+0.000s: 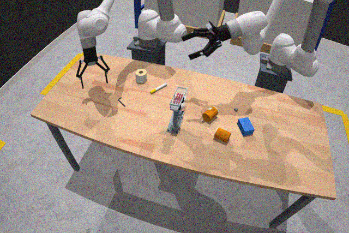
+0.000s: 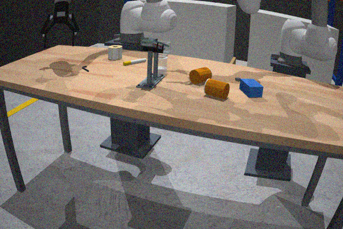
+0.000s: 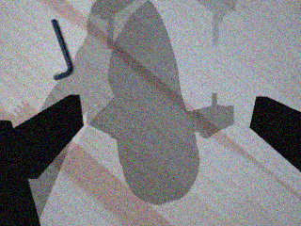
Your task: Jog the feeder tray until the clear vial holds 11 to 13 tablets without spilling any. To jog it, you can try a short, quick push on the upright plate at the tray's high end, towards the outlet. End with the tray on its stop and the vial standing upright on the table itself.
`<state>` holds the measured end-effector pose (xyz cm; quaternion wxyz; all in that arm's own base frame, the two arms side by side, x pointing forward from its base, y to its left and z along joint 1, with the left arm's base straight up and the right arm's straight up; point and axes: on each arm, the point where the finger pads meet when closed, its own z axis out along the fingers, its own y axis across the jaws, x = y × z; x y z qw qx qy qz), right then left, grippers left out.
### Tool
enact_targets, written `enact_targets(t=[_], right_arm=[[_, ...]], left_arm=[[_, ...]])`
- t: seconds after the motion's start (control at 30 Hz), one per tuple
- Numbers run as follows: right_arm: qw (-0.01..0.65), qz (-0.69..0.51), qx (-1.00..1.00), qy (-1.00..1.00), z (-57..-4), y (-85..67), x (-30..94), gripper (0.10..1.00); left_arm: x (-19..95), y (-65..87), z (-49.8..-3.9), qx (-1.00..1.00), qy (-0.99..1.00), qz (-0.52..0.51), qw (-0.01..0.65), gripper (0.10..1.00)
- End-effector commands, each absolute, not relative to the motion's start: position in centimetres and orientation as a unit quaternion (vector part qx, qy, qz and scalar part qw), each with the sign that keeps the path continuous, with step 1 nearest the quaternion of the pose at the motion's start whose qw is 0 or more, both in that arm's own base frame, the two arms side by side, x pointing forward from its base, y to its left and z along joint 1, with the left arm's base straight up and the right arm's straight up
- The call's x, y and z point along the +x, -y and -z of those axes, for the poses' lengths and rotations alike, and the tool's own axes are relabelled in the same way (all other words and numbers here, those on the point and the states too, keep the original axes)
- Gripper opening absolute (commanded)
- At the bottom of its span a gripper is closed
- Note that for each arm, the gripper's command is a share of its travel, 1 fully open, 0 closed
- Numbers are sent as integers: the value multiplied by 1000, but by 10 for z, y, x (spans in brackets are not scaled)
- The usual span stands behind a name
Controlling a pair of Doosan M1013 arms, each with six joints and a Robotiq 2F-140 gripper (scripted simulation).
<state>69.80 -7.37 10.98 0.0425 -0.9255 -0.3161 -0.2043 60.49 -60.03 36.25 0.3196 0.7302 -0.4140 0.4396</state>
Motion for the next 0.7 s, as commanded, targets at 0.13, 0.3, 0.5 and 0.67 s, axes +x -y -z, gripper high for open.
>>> enact_targets(t=[0.13,0.3,0.5,0.67], right_arm=[[43,205,-926,314,-111,75,698,1000],[47,196,-936,287,-113,99,684,1000],[64,165,-966,186,-122,175,629,1000],[76,140,-982,103,-128,219,586,1000]], left_arm=[[606,606,-367,723,425,-442,319,99],[617,650,-392,659,512,-452,315,99],[629,699,-414,558,631,-451,295,99],[636,720,-417,495,695,-442,276,99]])
